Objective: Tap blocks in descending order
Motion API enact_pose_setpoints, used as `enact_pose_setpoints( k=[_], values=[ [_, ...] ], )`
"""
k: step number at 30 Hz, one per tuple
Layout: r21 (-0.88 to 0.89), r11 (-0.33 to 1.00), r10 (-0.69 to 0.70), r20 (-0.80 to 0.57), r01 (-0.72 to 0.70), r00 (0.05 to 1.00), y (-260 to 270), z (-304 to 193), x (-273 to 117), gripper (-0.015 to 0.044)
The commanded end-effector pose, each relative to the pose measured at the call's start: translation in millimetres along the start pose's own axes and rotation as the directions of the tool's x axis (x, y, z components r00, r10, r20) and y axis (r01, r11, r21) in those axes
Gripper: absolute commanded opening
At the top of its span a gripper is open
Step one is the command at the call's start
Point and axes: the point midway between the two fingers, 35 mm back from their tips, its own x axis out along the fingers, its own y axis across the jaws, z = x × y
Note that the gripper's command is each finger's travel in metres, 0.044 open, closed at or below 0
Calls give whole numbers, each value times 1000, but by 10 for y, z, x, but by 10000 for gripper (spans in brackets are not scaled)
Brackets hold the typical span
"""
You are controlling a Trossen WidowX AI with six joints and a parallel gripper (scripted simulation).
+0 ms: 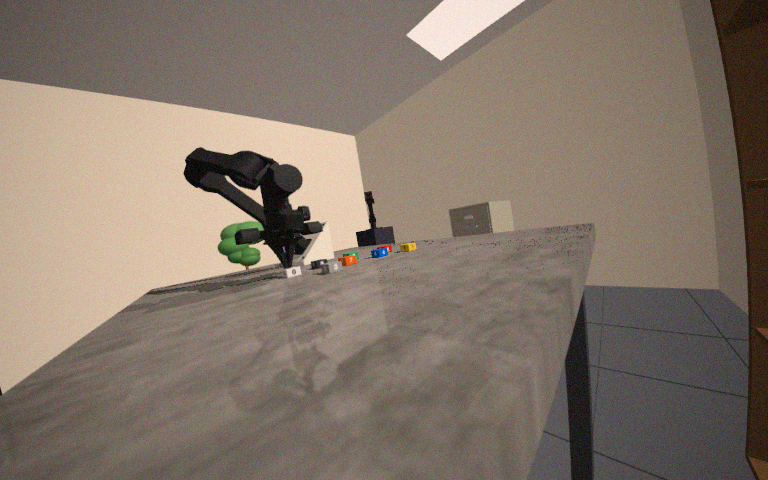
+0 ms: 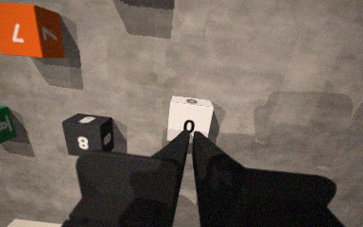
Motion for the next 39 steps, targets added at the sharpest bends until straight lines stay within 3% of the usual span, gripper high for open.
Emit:
enact_pose_setpoints(
  k=[1, 8, 12, 23, 35, 39],
  values=[
    [-4, 1000, -3, -6, 3, 1000, 1, -19, 29, 20],
    [-5, 1000, -1, -6, 1, 1000, 5, -16, -269, 20],
    [-53, 998, 15, 10, -15, 1000, 177, 122, -339, 125],
    [-88, 992, 91, 18, -89, 996, 1521, 591, -797, 400],
    [-20, 999, 46, -7, -46, 999, 3210, 151, -1124, 400],
    [-3, 1000, 25, -6, -25, 1000, 3469, -17, -1132, 400]
  ],
)
